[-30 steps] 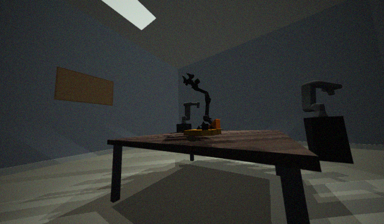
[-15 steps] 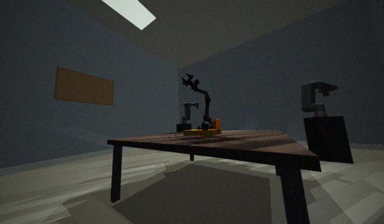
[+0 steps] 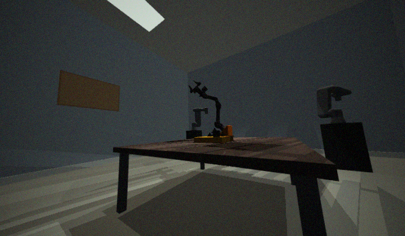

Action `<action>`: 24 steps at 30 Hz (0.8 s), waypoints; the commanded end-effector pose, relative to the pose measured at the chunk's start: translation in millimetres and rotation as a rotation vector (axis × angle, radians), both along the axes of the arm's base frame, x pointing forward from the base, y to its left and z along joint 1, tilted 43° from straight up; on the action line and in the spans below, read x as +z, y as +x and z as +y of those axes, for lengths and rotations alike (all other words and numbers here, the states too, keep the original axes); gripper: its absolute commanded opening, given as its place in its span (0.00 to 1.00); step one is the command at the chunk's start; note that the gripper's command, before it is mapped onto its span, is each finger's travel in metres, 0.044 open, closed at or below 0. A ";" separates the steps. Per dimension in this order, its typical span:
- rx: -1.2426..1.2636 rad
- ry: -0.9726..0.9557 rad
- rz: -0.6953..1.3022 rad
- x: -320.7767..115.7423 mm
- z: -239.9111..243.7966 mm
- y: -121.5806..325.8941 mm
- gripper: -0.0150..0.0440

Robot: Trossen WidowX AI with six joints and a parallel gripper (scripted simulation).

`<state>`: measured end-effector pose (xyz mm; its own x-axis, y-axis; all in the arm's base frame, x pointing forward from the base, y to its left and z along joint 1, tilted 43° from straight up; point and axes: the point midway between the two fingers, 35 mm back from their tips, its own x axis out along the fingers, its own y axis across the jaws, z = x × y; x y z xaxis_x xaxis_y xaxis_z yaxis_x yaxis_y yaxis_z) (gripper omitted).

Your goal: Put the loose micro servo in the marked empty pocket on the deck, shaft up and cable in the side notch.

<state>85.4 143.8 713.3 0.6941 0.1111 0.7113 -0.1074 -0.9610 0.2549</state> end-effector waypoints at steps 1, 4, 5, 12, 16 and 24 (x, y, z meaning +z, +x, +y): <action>0.060 0.082 -0.009 3.3 -15.1 -3.0 1.00; 0.082 0.123 -0.012 4.6 -24.9 -3.8 1.00; 0.094 0.139 -0.014 5.3 -28.2 -4.2 1.00; 0.218 0.313 -0.024 9.9 -63.0 -5.8 1.00; 0.296 0.428 -0.031 11.7 -86.8 -4.3 1.00; 0.397 0.563 -0.032 10.4 -114.8 0.4 1.00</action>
